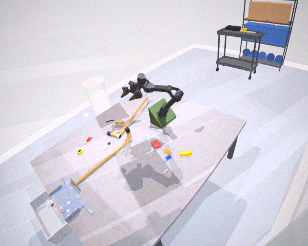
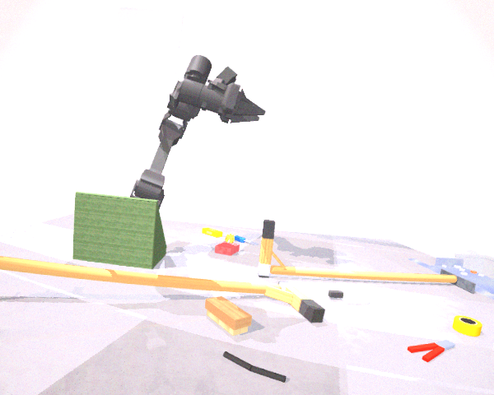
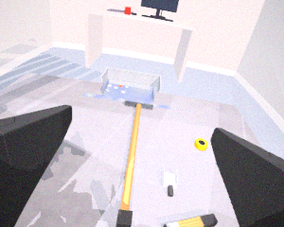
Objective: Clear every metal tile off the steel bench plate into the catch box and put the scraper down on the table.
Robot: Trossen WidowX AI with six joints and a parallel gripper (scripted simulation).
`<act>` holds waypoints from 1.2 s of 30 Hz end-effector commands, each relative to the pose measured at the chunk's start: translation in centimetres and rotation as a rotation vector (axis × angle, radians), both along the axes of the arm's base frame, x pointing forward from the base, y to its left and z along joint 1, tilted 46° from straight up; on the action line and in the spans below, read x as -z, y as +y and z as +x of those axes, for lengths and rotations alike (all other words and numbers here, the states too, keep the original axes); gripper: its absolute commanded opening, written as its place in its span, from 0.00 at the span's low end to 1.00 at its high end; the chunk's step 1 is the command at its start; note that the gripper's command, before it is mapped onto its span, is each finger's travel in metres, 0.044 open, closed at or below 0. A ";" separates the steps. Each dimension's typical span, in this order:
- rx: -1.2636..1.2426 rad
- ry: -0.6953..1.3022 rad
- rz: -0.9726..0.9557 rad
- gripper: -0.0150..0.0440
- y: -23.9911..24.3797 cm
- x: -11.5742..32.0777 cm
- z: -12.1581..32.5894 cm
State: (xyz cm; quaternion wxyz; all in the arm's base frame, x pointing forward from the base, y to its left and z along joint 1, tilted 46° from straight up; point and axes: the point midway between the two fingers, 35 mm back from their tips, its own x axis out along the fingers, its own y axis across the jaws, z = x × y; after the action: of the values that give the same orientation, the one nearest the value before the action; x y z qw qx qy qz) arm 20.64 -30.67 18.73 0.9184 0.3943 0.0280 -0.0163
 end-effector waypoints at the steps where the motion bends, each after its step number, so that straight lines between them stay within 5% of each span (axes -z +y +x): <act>1: 0.005 -0.028 -0.019 1.00 -0.2 -1.5 -1.3; 36: 0.008 -0.034 -0.025 1.00 -0.6 -1.8 -1.5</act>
State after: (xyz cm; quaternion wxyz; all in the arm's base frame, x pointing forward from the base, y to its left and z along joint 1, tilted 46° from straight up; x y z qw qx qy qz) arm 19.11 -31.30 20.53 0.9240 0.3819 0.0105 -0.0157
